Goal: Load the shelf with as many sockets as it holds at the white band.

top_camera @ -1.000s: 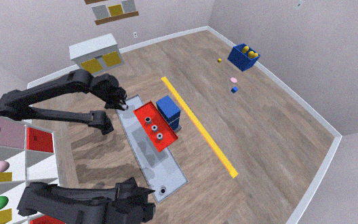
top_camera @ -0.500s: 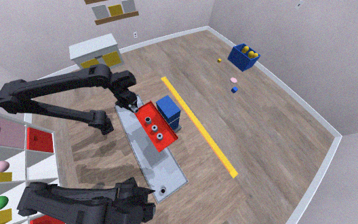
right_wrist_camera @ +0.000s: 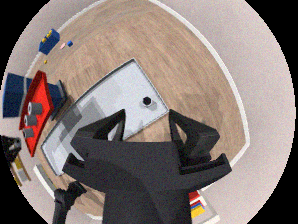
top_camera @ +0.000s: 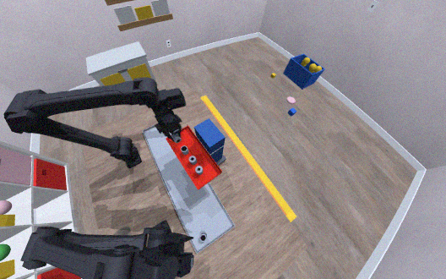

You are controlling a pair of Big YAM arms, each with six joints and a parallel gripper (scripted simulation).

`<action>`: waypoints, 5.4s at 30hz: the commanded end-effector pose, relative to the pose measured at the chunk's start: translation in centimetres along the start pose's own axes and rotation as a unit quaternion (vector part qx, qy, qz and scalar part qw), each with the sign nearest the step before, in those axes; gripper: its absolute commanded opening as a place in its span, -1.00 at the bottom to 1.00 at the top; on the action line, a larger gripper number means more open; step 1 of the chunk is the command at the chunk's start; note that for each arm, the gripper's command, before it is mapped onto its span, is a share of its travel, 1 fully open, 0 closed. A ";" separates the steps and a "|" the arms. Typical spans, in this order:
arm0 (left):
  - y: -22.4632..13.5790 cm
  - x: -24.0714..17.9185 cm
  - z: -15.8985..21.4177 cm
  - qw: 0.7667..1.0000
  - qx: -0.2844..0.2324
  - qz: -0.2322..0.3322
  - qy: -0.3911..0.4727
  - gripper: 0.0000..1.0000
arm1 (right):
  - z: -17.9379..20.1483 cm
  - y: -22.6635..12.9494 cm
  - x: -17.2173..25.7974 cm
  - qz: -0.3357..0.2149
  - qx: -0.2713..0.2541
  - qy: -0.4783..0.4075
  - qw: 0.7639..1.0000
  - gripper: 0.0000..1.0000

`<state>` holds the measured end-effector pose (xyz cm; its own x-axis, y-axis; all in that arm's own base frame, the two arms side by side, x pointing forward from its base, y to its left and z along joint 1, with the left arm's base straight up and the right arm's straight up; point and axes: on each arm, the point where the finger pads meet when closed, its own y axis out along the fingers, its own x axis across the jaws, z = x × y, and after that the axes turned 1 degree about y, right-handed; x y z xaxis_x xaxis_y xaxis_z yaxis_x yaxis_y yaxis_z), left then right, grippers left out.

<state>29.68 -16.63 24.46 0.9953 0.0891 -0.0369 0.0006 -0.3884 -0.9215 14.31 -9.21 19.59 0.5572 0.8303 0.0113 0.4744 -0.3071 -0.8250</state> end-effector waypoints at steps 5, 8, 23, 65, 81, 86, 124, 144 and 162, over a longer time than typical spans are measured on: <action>-2.0 1.5 -1.4 0.999 -0.020 -0.034 0.034 -0.47 | -0.9 -1.1 0.1 -0.001 -0.011 0.000 1.000 0.30; -1.9 1.4 -1.4 0.999 -0.020 -0.034 0.034 -0.47 | -0.9 -1.1 0.1 -0.001 -0.011 0.000 1.000 0.30; 2.9 2.3 0.3 0.999 -0.014 -0.022 0.027 -0.47 | -1.7 -0.8 0.0 0.000 -0.015 0.003 1.000 0.30; -6.3 1.7 -0.3 0.997 -0.028 -0.062 0.043 0.30 | -1.3 4.6 -0.1 0.001 -0.009 0.005 1.000 0.30; -7.3 -3.8 -5.2 0.989 -0.065 -0.119 0.055 0.30 | -1.9 4.8 -0.1 0.001 -0.016 0.005 1.000 0.30; -7.8 -5.2 -6.6 0.985 -0.076 -0.139 0.069 0.30 | -1.9 4.8 -0.1 0.001 -0.016 0.005 1.000 0.30; -13.5 -11.5 -15.0 0.940 -0.135 -0.271 0.160 0.30 | -3.6 1.2 0.0 -0.001 -0.054 0.004 0.999 0.30; -13.9 -3.5 -13.1 0.932 -0.150 -0.329 0.010 0.30 | 2.8 9.8 -1.0 -0.041 0.048 -0.194 0.979 0.13; -21.3 11.0 -3.2 0.823 -0.197 -0.478 -0.234 0.30 | 3.0 11.0 -1.8 -0.145 0.070 -0.328 0.931 0.13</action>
<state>35.92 -15.22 42.03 0.5618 0.6834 0.4663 0.7969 -0.2956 -0.5269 15.35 -10.80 7.13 0.0626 0.9965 -0.0546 0.3731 -0.0741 -0.9248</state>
